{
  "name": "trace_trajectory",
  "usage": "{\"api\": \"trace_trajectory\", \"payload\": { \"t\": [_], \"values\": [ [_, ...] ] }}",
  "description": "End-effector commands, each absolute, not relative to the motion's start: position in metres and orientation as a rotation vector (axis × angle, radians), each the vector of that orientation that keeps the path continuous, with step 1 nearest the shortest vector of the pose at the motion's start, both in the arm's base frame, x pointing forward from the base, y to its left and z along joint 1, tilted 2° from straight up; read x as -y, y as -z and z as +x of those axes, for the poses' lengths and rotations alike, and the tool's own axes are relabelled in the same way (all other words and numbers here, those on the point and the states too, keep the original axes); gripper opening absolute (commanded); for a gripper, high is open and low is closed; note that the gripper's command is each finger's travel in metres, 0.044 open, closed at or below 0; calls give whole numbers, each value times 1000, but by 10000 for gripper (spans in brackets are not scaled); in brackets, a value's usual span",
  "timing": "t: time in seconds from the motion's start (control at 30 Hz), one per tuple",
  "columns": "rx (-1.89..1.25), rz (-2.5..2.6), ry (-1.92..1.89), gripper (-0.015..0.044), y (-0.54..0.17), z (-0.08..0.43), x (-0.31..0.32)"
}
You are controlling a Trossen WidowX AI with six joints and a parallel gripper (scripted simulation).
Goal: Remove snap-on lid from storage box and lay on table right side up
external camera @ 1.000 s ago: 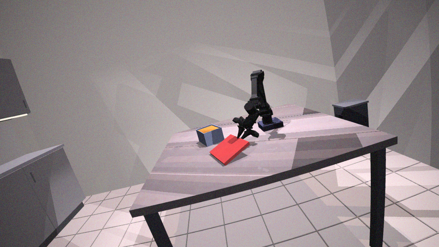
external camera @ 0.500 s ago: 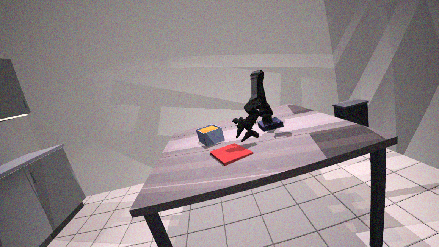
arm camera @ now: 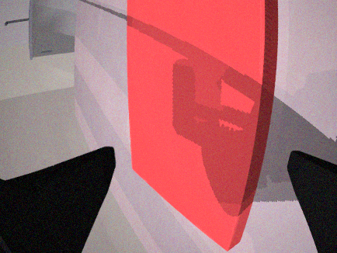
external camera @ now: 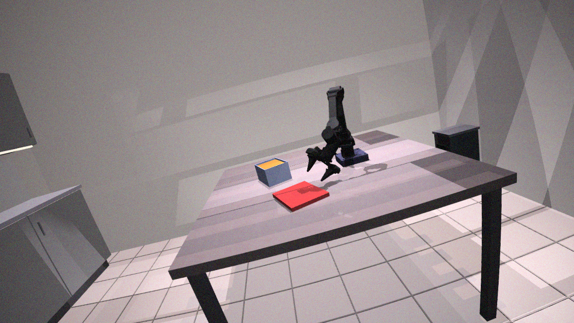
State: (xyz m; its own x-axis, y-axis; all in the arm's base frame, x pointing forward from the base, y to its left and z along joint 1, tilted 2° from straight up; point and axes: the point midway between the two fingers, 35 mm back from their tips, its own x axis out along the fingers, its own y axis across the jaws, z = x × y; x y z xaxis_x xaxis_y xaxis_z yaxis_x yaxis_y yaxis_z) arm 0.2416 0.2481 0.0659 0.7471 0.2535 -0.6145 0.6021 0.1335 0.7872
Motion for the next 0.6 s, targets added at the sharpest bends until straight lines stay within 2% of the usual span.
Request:
{"api": "trace_trajectory", "payload": {
  "t": [0.0,0.57],
  "values": [
    [-744,1449,296,440,-64,232,-244],
    [-747,1449,299,440,-62,199,-235]
  ]
}}
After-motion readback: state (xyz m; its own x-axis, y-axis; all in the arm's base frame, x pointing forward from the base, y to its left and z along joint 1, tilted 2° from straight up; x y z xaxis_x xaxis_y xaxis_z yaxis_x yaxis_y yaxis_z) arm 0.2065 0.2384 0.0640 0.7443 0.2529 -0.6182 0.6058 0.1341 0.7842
